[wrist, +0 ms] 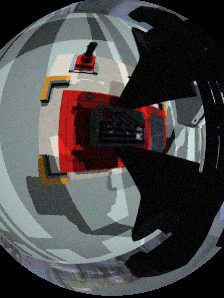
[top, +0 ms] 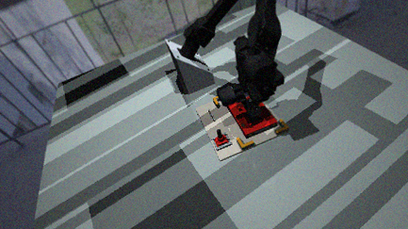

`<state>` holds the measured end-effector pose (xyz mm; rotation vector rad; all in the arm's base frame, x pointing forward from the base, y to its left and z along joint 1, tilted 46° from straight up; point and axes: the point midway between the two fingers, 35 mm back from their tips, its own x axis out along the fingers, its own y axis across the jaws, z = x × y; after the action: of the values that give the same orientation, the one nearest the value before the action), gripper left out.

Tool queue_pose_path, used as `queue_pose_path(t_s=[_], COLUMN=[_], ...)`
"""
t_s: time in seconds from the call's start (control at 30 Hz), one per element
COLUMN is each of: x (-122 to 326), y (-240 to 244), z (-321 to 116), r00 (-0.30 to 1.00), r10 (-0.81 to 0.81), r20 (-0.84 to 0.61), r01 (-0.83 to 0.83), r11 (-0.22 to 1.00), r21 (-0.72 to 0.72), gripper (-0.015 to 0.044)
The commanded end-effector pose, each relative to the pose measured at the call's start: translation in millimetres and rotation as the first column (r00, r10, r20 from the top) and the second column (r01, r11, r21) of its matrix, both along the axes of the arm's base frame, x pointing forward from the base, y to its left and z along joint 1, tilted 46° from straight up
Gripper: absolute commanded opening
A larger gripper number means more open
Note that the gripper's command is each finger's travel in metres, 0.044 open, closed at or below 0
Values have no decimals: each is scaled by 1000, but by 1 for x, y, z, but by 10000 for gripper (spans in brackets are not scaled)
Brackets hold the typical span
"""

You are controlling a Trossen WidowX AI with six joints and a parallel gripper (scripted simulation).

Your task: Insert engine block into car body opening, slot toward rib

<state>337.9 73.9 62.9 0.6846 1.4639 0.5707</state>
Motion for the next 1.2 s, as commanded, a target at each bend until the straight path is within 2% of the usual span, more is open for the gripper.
queue_pose_path(t_s=[0.0, 0.87, 1.17], x=[1, 1, 2], y=[0, -1, 0], z=[0, 1, 0], r00=[1000, 999, 999], r10=[2, 21, -32], r20=[7, 27, -28], r01=[-2, -22, 32], r11=[1000, 1000, 999], r21=[3, 2, 5], gripper=[158, 158, 158])
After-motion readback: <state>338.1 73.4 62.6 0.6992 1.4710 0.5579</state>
